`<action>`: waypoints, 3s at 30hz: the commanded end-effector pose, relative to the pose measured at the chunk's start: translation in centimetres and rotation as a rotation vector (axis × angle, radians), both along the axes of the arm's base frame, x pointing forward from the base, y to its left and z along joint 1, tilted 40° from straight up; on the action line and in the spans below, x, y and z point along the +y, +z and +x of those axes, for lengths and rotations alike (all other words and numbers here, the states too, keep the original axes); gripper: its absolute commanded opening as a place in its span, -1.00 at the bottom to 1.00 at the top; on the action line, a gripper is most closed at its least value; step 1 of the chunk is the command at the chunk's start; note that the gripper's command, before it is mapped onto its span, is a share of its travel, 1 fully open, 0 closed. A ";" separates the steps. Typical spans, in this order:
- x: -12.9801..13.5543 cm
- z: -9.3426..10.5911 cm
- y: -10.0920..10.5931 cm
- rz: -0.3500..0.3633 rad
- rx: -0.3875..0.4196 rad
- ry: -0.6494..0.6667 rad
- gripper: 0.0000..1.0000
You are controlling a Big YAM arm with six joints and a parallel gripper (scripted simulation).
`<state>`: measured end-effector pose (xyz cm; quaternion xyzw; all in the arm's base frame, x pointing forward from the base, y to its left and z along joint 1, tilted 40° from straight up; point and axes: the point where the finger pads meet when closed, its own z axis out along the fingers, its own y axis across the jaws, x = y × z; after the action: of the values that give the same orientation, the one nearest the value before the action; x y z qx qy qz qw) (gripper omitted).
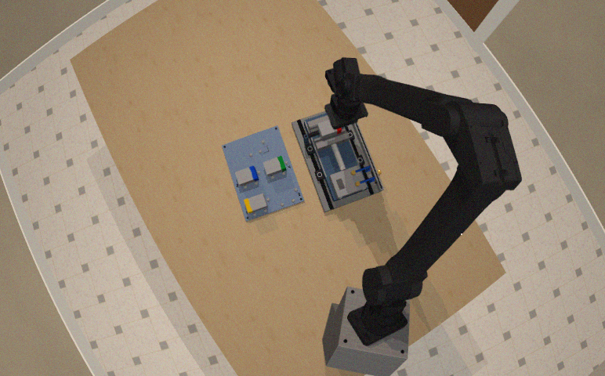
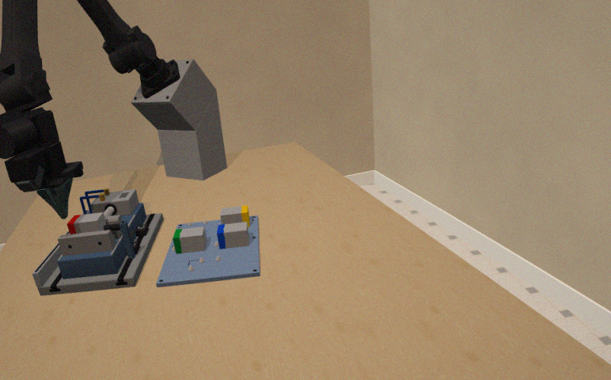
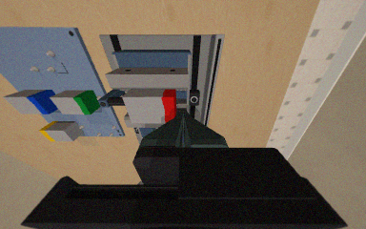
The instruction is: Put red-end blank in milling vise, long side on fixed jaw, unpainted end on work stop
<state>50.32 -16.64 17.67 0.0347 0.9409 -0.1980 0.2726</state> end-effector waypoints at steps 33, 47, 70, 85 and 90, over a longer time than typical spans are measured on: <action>-1.0 1.2 1.2 -0.009 -0.032 -0.005 -1.00; -1.0 1.2 1.2 -0.010 -0.032 -0.005 -1.00; -1.1 1.4 1.0 -0.009 -0.031 -0.005 -1.00; -1.5 1.8 0.7 -0.011 -0.034 -0.006 -1.00; -1.6 1.9 0.5 -0.011 -0.034 -0.006 -1.00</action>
<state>50.77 -17.06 16.99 0.0344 0.9412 -0.1977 0.2718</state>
